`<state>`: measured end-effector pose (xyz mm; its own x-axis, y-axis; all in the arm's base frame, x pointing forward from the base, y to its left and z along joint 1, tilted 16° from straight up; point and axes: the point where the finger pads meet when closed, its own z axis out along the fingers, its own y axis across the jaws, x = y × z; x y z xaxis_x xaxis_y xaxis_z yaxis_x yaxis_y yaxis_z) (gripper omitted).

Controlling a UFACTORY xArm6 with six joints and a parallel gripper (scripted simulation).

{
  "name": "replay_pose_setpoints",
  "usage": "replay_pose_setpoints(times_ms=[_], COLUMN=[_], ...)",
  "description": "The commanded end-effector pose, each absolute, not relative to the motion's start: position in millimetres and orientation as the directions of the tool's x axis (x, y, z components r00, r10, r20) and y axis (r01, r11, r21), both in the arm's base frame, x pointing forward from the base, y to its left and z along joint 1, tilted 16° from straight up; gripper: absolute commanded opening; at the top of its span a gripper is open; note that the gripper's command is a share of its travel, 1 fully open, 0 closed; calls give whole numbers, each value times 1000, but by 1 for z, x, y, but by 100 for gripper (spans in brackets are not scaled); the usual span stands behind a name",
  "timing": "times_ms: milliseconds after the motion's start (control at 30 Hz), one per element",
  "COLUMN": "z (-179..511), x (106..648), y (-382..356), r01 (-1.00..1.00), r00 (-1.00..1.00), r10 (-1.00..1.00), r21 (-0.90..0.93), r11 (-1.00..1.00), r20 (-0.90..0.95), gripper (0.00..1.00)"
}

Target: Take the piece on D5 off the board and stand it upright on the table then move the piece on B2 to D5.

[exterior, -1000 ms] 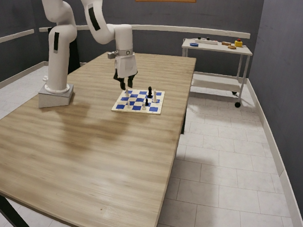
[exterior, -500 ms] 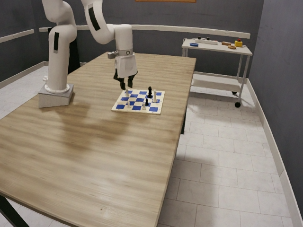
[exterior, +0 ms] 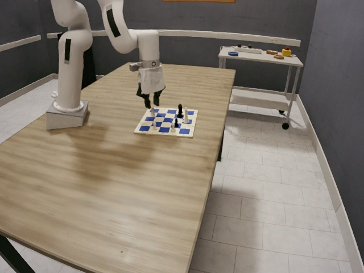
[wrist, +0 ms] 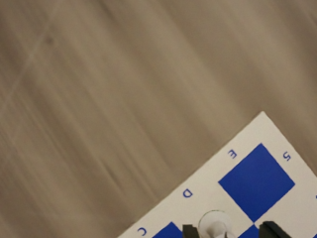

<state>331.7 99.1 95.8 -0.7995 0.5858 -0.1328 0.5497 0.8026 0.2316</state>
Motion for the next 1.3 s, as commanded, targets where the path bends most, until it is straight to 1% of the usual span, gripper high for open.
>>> replay_pose_setpoints(times_ms=[0, 567, 1267], z=[93, 70, 69], x=[334, 339, 340], y=[100, 102, 103], r01=[549, 549, 549], r00=[-799, -799, -799], r10=[586, 586, 586], r21=[234, 234, 234], r11=[802, 802, 802], r20=[-135, -135, -135], gripper=[39, 39, 39])
